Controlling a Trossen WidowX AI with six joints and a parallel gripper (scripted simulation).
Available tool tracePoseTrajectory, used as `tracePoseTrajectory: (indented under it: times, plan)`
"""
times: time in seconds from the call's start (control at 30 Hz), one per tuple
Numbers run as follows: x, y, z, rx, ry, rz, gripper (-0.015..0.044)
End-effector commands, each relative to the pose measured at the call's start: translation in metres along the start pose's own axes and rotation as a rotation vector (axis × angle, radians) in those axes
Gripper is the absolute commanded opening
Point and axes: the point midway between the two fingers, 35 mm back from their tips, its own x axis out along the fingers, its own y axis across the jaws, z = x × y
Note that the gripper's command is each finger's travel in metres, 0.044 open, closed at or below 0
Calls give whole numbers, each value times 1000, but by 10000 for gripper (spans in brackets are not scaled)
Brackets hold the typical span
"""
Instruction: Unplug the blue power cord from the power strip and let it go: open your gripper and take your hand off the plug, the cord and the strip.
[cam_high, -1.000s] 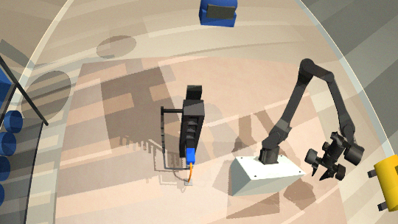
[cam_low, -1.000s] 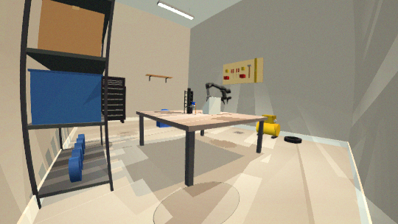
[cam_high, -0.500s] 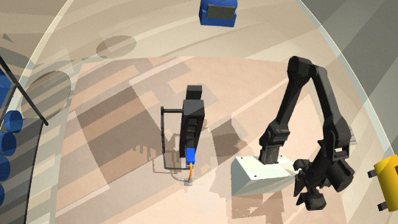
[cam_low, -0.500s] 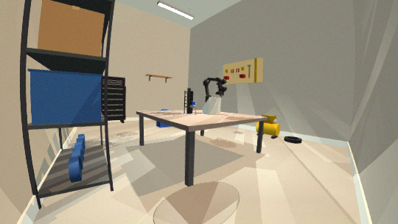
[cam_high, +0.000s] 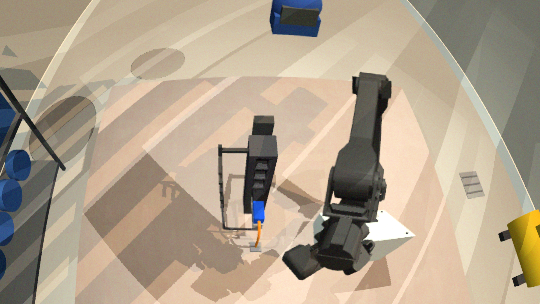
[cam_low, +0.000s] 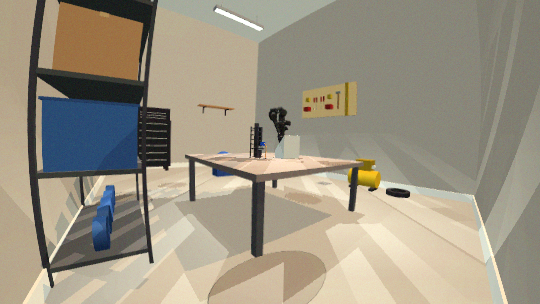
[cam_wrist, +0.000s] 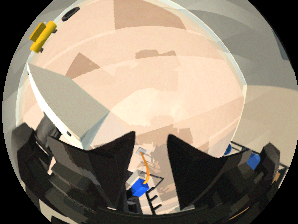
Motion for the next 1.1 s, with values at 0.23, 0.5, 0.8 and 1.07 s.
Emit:
tracePoseTrajectory:
  times: [0.23, 0.5, 0.8, 1.07]
  plan:
    - [47, -27, -137, 477, 180, 150, 160]
    - [53, -25, -154, 521, 213, 169, 160]
    - [50, -20, -165, 520, 213, 169, 160]
    - [47, -14, -176, 520, 214, 169, 160]
